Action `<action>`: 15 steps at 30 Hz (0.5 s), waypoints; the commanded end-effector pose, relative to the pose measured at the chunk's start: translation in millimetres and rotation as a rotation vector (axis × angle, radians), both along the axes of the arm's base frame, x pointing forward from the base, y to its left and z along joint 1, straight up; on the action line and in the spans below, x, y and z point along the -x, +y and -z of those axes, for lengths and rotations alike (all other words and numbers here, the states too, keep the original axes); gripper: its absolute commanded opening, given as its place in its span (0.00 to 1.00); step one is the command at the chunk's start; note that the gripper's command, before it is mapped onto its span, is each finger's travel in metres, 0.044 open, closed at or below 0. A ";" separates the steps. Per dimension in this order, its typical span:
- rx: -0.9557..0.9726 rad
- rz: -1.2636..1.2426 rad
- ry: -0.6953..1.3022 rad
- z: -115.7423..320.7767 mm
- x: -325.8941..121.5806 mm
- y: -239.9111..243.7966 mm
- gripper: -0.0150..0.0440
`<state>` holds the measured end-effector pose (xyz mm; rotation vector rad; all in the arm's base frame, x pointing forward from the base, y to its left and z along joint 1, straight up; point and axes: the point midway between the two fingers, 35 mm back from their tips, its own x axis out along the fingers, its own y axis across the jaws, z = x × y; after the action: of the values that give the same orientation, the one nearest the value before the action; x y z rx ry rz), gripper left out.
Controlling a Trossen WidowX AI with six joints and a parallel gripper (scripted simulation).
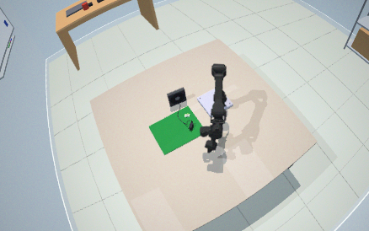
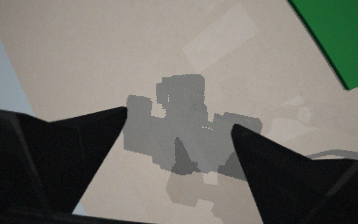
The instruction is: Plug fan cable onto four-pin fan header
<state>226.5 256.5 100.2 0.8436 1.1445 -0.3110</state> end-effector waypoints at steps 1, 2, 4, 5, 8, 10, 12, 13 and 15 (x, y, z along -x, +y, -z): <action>-0.068 0.250 0.093 -8.4 -19.4 -42.8 1.00; -0.088 0.327 0.120 -10.6 -23.8 -56.2 1.00; -0.131 0.483 0.173 -15.1 -30.4 -82.9 1.00; -0.154 0.561 0.199 -17.5 -32.5 -96.2 1.00; -0.226 0.798 0.274 -24.7 -34.4 -134.6 1.00; -0.278 0.958 0.321 -29.8 -32.3 -158.8 1.00; -0.334 1.118 0.367 -35.0 -27.9 -181.5 1.00; -0.363 1.198 0.389 -37.6 -24.8 -192.2 1.00; -0.423 1.358 0.434 -43.1 -17.4 -212.2 1.00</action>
<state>252.3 66.1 135.9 1.7804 0.9359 -1.3062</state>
